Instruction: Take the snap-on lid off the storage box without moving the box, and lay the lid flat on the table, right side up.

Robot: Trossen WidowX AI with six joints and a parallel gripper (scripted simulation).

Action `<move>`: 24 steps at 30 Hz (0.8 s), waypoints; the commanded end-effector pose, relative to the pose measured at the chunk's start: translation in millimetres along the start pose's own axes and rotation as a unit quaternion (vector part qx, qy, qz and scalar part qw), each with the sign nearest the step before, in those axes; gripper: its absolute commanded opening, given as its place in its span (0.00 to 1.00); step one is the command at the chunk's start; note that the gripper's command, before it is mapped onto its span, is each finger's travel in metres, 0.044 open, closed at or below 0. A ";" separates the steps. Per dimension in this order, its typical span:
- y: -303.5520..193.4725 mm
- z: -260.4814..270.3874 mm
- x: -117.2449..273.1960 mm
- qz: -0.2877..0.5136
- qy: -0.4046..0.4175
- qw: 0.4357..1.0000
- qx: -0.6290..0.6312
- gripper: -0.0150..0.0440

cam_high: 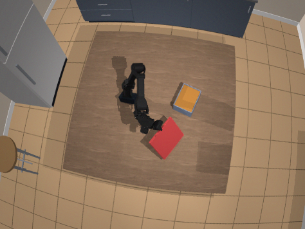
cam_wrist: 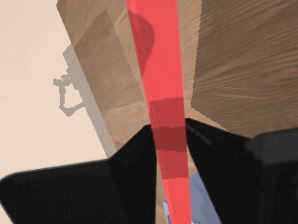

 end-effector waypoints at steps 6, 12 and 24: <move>1.4 -4.3 -4.1 0.000 0.002 1.000 0.000 0.25; 2.2 -7.9 -7.2 0.000 0.002 1.000 0.000 0.25; 4.0 -15.0 -13.5 0.001 0.002 1.000 0.000 0.25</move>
Point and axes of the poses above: the point midway between the two fingers, 35 mm back from their tips, its own x axis back along the fingers, its own z axis across the jaws, y = z × x, the point moved 8 cm from there along x, back along the fingers, and after that the axes turned 14 degrees about -x, right-handed, at the moved point
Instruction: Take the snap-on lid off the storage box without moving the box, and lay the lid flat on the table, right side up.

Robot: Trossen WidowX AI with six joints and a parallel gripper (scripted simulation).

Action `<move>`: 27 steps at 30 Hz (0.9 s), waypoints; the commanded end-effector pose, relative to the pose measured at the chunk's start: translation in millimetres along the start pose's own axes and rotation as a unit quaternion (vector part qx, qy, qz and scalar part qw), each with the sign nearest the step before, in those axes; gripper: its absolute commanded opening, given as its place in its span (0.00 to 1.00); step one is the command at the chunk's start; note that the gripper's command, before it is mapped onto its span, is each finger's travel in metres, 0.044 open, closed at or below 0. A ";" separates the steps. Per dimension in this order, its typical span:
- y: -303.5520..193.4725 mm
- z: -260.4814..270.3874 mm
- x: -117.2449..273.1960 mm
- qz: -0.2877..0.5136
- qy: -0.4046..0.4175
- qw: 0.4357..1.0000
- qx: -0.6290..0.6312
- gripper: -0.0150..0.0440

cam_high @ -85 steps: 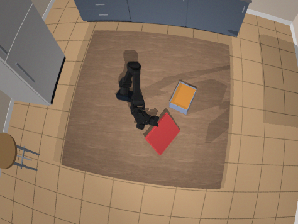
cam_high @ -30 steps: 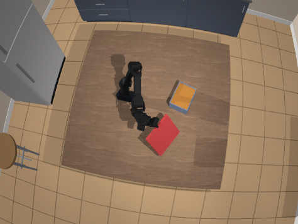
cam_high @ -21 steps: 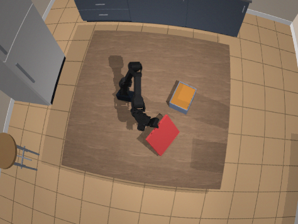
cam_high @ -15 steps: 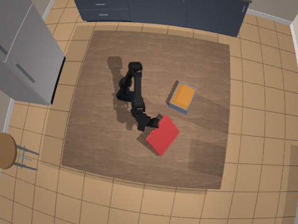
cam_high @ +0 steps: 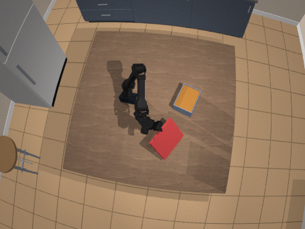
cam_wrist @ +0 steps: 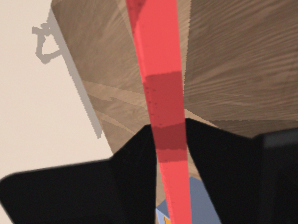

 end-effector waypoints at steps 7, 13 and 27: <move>1.6 -5.0 -4.7 -0.001 0.002 1.000 0.000 0.25; 2.5 -8.5 -7.8 -0.001 0.002 1.000 0.000 0.25; 4.5 -16.9 -15.1 0.000 0.002 1.000 0.000 0.25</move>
Point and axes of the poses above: the point midway between the two fingers, 35 mm back from their tips, its own x axis back along the fingers, its own z axis across the jaws, y = z × x, the point moved 8 cm from there along x, back along the fingers, and after that the axes turned 14 degrees about -x, right-handed, at the moved point
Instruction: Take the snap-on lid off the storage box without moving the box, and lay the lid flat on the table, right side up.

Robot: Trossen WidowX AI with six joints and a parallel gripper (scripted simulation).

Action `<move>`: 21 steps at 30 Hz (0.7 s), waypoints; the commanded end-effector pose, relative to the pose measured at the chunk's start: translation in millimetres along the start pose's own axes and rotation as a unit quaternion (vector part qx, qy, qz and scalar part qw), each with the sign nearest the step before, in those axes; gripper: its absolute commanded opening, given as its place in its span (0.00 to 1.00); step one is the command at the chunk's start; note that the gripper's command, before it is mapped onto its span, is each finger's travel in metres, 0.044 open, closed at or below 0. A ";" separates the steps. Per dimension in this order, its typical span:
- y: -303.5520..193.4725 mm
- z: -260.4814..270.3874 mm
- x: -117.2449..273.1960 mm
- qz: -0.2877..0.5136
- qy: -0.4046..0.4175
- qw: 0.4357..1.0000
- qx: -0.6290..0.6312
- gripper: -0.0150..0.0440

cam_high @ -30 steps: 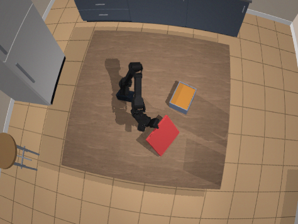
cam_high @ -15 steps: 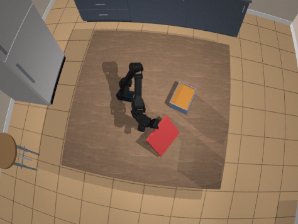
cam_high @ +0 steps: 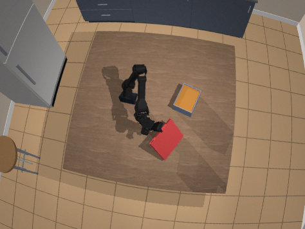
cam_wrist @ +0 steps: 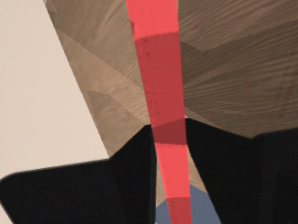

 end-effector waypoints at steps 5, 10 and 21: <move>1.3 -4.8 -4.4 -0.001 0.000 1.000 0.000 0.25; 2.1 -7.8 -7.0 -0.001 0.000 1.000 0.000 0.25; 3.6 -14.4 -12.7 -0.001 0.000 1.000 0.000 0.25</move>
Point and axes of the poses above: the point midway between the two fingers, 35 mm back from their tips, its own x axis back along the fingers, its own z axis across the jaws, y = z × x, the point moved 8 cm from there along x, back along the fingers, and after that the axes turned 14 degrees about -x, right-handed, at the moved point
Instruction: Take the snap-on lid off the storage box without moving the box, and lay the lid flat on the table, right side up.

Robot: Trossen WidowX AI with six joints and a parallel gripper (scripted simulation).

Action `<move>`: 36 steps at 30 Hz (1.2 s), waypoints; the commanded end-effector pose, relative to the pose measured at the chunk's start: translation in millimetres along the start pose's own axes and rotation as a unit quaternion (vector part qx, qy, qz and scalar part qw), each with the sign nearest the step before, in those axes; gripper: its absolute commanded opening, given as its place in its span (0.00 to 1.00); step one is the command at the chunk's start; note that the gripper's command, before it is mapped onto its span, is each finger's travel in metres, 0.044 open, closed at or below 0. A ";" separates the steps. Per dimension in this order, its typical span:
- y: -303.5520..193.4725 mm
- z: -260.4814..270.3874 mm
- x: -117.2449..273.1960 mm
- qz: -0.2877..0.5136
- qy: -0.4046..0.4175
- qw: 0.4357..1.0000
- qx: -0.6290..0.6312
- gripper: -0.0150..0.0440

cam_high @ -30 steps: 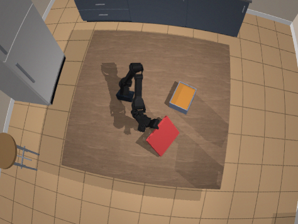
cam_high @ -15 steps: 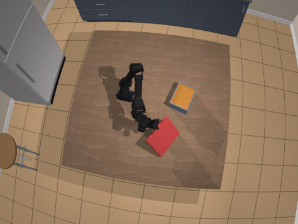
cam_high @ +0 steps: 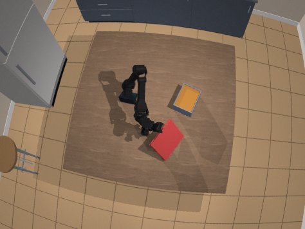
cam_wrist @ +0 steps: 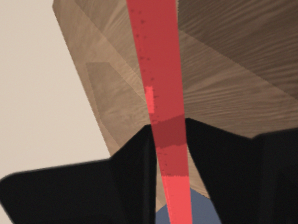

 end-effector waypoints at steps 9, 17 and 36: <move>0.2 -13.7 -12.6 0.001 -0.013 1.000 -0.003 0.25; 1.3 -18.7 -16.6 0.001 -0.013 1.000 -0.003 0.25; 3.9 -30.4 -26.2 0.001 -0.013 1.000 -0.003 0.25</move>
Point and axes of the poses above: the point midway between the two fingers, 35 mm back from their tips, its own x axis back along the fingers, its own z axis across the jaws, y = z × x, the point moved 8 cm from there along x, back along the fingers, and after that the axes turned 14 degrees about -x, right-handed, at the moved point
